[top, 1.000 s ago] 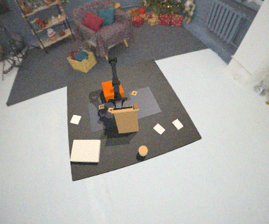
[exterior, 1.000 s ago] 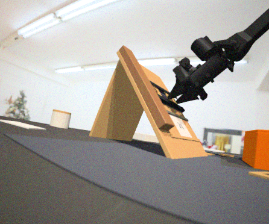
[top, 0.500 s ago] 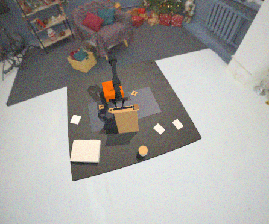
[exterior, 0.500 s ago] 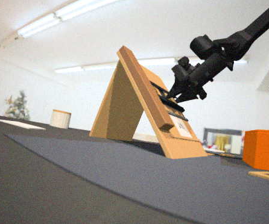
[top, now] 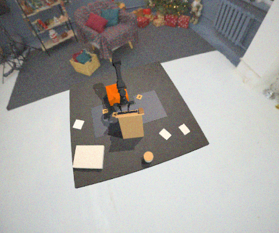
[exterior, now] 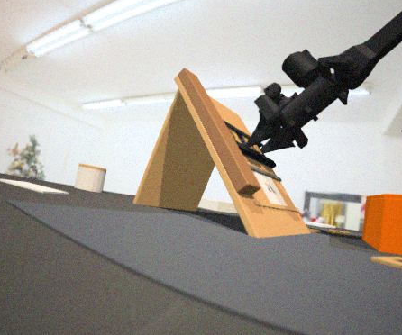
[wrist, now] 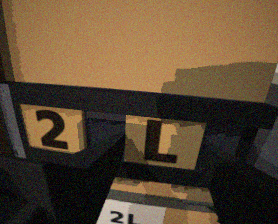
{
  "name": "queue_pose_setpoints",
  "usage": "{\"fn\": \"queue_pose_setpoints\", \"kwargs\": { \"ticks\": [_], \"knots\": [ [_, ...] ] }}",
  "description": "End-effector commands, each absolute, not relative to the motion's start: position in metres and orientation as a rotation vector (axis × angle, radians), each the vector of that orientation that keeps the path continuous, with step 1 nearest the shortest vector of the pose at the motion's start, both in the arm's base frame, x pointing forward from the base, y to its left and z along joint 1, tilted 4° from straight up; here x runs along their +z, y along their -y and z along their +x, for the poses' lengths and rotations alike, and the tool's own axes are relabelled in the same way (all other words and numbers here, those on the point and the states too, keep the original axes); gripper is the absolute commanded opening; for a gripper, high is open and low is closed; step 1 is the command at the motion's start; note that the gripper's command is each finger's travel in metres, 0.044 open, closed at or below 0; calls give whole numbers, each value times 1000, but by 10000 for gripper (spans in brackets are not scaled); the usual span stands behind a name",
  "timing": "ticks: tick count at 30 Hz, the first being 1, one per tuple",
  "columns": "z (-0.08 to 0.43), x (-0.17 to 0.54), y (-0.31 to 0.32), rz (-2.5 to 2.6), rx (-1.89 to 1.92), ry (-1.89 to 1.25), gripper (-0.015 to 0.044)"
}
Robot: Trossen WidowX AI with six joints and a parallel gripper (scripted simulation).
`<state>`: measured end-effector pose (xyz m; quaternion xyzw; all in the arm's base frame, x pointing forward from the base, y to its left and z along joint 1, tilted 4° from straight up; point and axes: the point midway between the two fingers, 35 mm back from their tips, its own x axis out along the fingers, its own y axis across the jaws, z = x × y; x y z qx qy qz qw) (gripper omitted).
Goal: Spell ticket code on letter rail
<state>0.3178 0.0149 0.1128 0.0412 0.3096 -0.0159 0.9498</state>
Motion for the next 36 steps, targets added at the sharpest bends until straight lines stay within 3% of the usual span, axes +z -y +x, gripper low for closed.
{"fn": "queue_pose_setpoints", "kwargs": {
  "ticks": [1, 36],
  "knots": [
    [318, 113, -17, 87, -35, -629, 0],
    [319, 115, -34, 89, -35, -629, 0]
  ]
}}
